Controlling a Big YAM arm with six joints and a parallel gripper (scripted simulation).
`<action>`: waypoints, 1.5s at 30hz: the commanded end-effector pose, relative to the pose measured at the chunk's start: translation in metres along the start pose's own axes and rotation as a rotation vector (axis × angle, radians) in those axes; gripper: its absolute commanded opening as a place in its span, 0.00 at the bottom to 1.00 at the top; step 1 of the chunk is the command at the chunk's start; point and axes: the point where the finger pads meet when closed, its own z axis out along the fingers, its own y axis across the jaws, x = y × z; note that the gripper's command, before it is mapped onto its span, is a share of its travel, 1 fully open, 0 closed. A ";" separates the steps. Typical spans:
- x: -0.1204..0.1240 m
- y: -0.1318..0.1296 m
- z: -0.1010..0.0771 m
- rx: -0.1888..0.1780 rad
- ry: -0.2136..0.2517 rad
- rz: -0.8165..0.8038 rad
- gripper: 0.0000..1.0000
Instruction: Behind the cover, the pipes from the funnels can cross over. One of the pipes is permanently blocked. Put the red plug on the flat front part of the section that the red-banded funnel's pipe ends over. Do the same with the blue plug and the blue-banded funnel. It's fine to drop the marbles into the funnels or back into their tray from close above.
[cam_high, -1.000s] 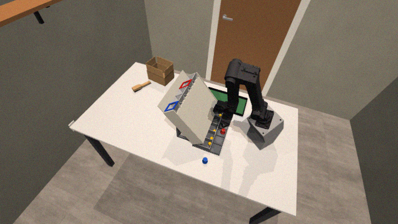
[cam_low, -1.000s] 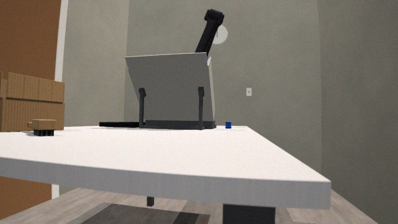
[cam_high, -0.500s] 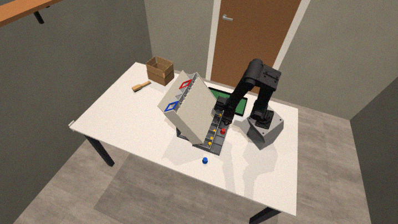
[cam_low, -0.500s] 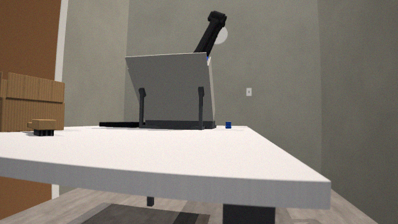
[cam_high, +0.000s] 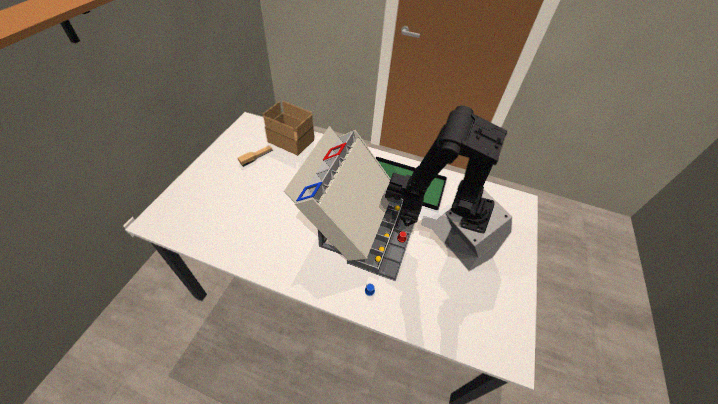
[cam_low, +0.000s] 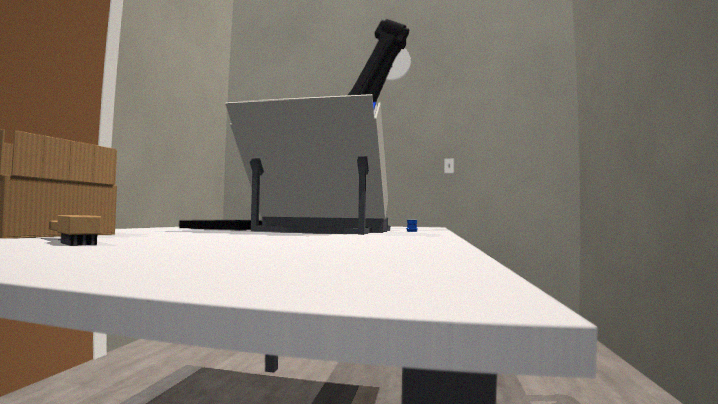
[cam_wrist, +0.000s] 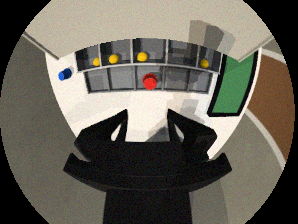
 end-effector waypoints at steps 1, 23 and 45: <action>-0.007 -0.004 0.001 -0.001 -0.002 0.004 0.59; -0.005 0.000 -0.001 -0.001 -0.010 -0.006 0.87; -0.015 0.036 -0.011 -0.002 -0.009 -0.003 0.87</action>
